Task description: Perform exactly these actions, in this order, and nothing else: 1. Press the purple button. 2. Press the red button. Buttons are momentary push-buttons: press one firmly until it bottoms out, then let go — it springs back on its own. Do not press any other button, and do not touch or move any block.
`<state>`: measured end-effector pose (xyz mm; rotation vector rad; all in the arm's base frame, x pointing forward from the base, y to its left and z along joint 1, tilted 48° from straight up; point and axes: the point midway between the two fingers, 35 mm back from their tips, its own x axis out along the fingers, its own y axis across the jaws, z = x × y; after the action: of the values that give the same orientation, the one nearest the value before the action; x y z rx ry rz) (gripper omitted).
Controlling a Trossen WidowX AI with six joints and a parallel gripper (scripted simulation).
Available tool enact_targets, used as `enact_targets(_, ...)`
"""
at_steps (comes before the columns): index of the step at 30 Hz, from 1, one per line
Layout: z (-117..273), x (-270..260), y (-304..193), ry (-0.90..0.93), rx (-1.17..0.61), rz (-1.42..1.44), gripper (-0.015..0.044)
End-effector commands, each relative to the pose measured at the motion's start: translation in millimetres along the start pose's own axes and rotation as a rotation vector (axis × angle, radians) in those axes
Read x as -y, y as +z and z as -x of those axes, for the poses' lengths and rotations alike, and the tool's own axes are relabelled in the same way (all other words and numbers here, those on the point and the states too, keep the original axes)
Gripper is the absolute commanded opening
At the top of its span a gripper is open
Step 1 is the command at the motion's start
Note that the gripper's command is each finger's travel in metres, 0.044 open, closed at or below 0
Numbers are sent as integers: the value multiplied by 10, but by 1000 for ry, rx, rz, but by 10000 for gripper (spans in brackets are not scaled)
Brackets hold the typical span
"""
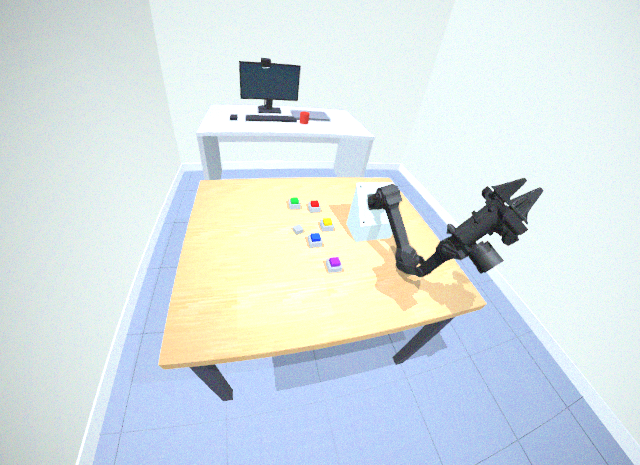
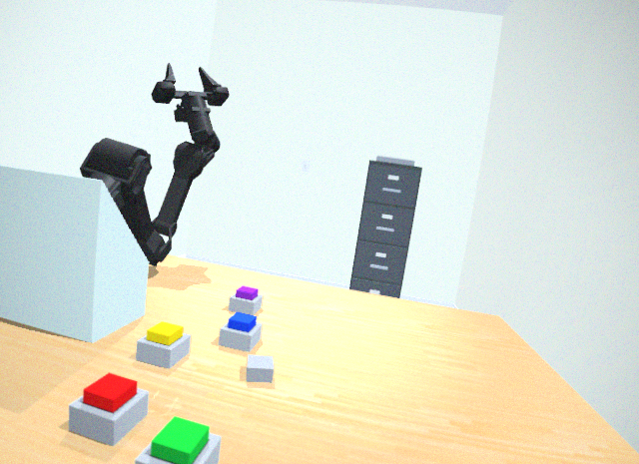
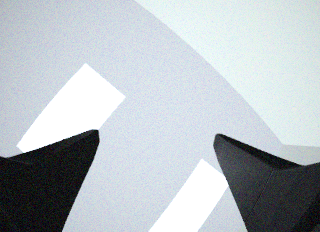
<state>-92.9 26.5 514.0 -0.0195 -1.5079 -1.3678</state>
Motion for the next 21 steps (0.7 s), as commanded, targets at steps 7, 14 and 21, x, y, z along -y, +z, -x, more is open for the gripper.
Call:
enact_targets(7,-261,84,-1159,68,-455,114,400)
enact_targets(14,45,93,-2336,208,-942,195,400)
enact_targets(21,858,55,-3211,408,-1432,237,400)
